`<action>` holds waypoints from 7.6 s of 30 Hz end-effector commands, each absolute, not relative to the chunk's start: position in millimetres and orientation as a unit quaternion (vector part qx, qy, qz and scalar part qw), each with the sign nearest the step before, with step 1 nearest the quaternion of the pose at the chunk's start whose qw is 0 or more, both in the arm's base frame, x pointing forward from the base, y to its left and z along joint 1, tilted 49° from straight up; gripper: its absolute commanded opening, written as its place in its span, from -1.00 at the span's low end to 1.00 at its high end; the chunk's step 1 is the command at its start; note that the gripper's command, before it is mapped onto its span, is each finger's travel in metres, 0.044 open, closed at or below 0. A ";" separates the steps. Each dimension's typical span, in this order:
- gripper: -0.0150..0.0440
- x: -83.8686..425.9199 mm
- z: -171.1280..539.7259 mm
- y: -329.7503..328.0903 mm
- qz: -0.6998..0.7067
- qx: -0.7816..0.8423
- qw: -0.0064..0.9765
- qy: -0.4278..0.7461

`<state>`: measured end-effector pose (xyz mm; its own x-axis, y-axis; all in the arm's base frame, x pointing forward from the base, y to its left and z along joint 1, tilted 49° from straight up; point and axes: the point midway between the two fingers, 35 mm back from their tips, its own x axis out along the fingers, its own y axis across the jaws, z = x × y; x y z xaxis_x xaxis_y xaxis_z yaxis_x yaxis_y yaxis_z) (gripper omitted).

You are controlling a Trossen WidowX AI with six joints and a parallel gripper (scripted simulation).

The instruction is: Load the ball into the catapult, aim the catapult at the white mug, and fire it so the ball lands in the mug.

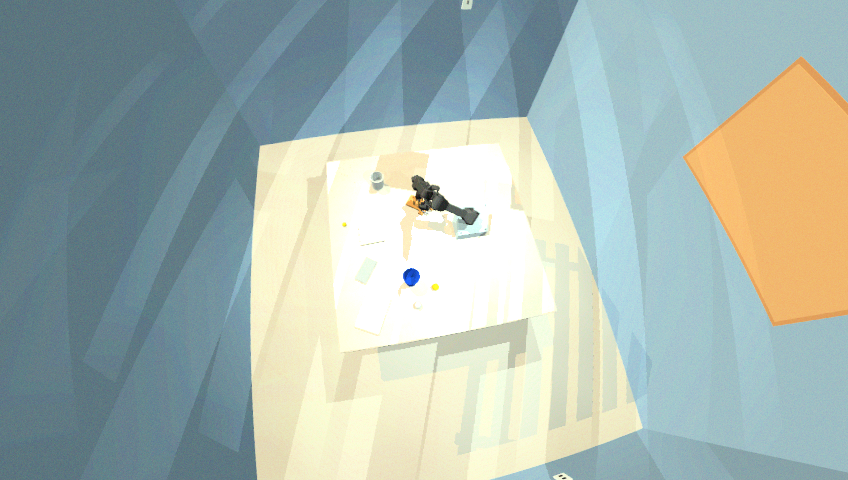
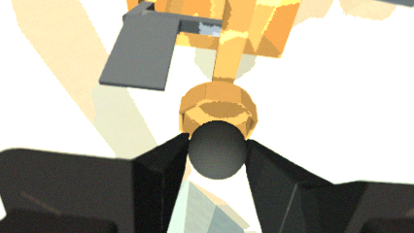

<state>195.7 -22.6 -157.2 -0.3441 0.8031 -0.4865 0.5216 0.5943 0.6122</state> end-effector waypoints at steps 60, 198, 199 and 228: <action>1.00 449.5 -159.3 -272.9 -0.096 0.491 0.712 0.493; -0.49 231.7 -103.1 15.6 0.518 -0.275 0.464 0.664; -0.49 231.6 -104.2 16.8 0.518 -0.275 0.464 0.664; -0.49 225.0 -136.8 51.7 0.519 -0.274 0.464 0.664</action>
<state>228.0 47.4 -132.9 -0.4159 0.1150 -0.9021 -0.8485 0.3079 0.4304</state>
